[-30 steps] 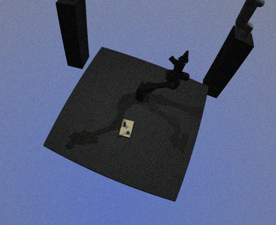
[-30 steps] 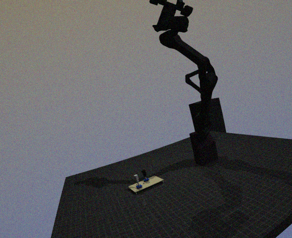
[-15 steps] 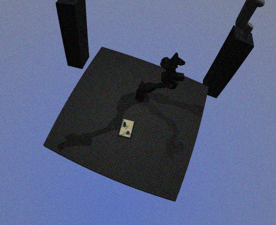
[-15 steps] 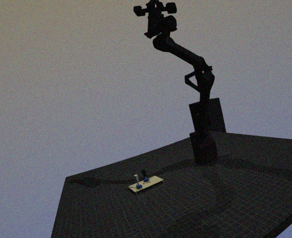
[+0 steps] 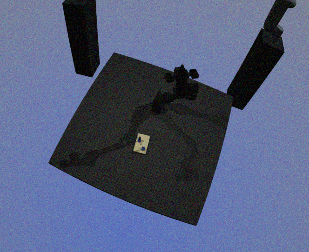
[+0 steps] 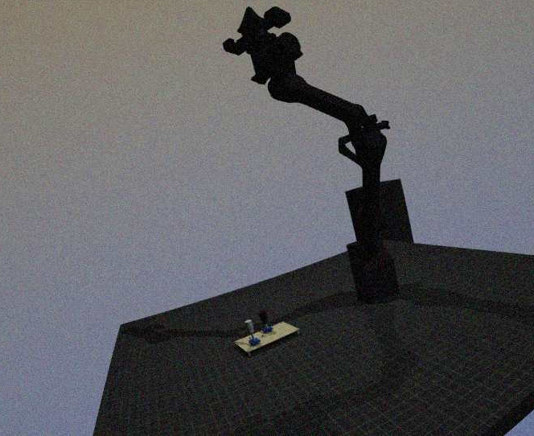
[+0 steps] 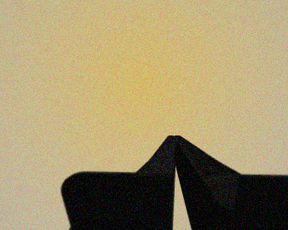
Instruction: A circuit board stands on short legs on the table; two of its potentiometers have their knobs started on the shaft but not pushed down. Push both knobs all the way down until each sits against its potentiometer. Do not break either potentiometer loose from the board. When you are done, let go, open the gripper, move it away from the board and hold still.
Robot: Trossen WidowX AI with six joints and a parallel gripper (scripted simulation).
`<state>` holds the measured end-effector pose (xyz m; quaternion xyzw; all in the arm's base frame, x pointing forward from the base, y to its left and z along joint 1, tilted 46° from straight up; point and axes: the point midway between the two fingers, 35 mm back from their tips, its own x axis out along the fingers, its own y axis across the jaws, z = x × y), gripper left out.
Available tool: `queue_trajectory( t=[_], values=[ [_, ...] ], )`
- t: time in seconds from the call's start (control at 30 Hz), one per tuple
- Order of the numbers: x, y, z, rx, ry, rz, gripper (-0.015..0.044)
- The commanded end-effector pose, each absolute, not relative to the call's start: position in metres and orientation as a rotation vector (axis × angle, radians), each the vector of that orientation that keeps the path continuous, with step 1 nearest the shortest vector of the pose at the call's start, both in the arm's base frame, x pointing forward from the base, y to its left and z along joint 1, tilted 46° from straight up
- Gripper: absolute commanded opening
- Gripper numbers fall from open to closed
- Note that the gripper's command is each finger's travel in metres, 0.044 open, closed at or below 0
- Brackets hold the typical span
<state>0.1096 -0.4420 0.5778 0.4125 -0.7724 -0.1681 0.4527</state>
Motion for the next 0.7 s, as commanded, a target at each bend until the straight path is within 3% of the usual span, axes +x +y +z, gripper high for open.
queue_trajectory(
  t=[0.0, 0.67],
  values=[
    [0.130, -0.454, 0.561, 1.019, -1.789, -0.544, 0.0000],
    [0.220, -0.487, 0.471, 0.945, -1.155, -0.969, 0.0000]
  ],
)
